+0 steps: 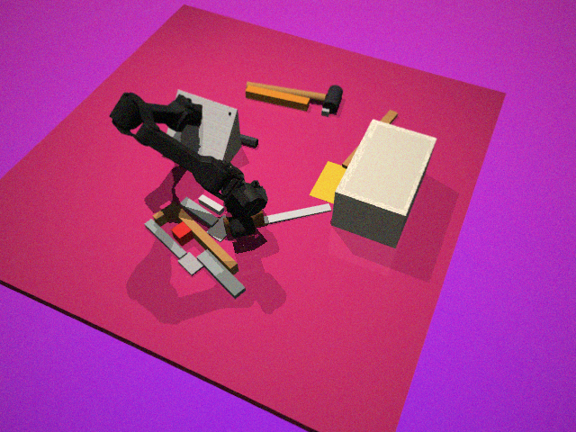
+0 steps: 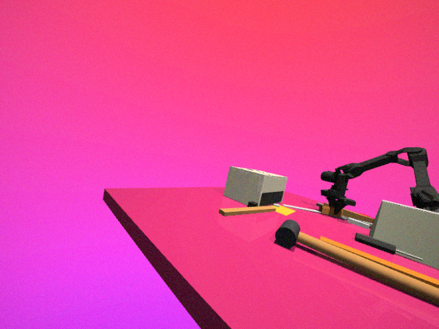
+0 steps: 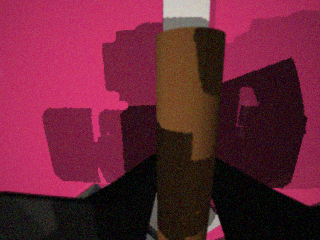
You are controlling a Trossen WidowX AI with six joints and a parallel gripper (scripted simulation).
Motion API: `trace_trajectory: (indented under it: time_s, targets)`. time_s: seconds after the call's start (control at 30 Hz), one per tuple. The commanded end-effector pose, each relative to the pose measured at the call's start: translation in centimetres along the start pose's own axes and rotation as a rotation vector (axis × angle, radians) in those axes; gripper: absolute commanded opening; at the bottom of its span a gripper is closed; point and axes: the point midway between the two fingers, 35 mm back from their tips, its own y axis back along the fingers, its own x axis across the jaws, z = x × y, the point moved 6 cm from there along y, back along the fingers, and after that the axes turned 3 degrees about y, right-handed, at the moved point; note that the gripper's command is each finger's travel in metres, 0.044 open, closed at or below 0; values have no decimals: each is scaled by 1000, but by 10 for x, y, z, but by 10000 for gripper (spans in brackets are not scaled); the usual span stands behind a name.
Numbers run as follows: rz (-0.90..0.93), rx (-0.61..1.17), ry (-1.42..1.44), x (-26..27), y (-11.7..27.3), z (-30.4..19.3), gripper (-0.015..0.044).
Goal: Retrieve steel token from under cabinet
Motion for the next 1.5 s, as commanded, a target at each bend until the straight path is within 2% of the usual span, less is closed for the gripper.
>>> trace_trajectory:
  time_s: [0.0, 0.43, 0.67, 0.7, 0.83, 0.93, 1.47]
  targets:
    - [5, -1, 5, 1, -1, 8, 0]
    - [5, -1, -1, -1, -1, 21, 0]
    - [3, -4, -2, -1, -1, 17, 184]
    - [3, -4, -2, -1, -1, 17, 200]
    - [3, -4, -2, -1, -1, 17, 200]
    - [5, -1, -2, -1, -1, 17, 270]
    - [5, -1, -3, -1, -4, 16, 270]
